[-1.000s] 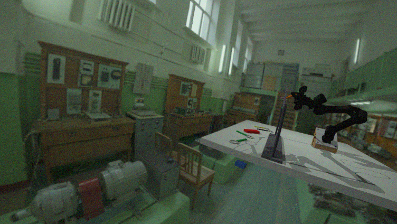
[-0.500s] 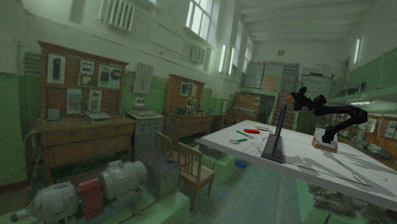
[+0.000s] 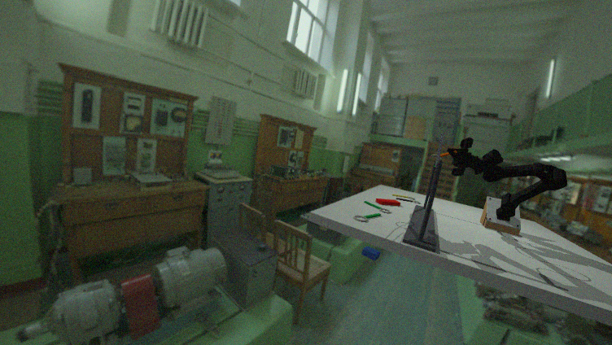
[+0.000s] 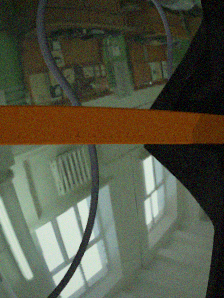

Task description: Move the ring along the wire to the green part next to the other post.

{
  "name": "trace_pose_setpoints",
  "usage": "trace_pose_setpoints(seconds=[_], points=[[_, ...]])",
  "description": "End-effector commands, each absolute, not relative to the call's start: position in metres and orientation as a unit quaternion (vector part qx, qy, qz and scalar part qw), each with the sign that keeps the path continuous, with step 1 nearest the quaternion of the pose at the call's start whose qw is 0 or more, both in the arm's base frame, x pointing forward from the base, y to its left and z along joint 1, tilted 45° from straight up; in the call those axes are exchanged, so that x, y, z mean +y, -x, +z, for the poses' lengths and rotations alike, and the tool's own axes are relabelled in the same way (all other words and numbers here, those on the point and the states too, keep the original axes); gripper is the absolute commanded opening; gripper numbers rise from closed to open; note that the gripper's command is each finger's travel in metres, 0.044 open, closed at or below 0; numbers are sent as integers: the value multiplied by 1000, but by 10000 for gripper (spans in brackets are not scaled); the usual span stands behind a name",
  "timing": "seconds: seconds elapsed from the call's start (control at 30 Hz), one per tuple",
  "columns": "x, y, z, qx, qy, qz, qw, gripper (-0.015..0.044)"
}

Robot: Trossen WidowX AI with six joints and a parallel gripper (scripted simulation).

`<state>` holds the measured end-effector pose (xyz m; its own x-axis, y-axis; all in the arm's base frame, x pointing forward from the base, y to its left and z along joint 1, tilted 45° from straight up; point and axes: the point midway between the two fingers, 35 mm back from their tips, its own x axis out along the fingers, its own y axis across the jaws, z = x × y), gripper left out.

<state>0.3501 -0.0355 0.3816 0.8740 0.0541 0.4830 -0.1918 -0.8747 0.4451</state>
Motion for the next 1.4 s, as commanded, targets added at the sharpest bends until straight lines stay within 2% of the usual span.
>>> trace_pose_setpoints(seconds=[0.0, 0.7, 1.37], points=[[-25, -351, 374, -27, -927, 246, 282, -150], [26, -356, 315, 38, -833, 226, 503, -150], [47, -368, 243, 68, -700, 165, 692, -150]])
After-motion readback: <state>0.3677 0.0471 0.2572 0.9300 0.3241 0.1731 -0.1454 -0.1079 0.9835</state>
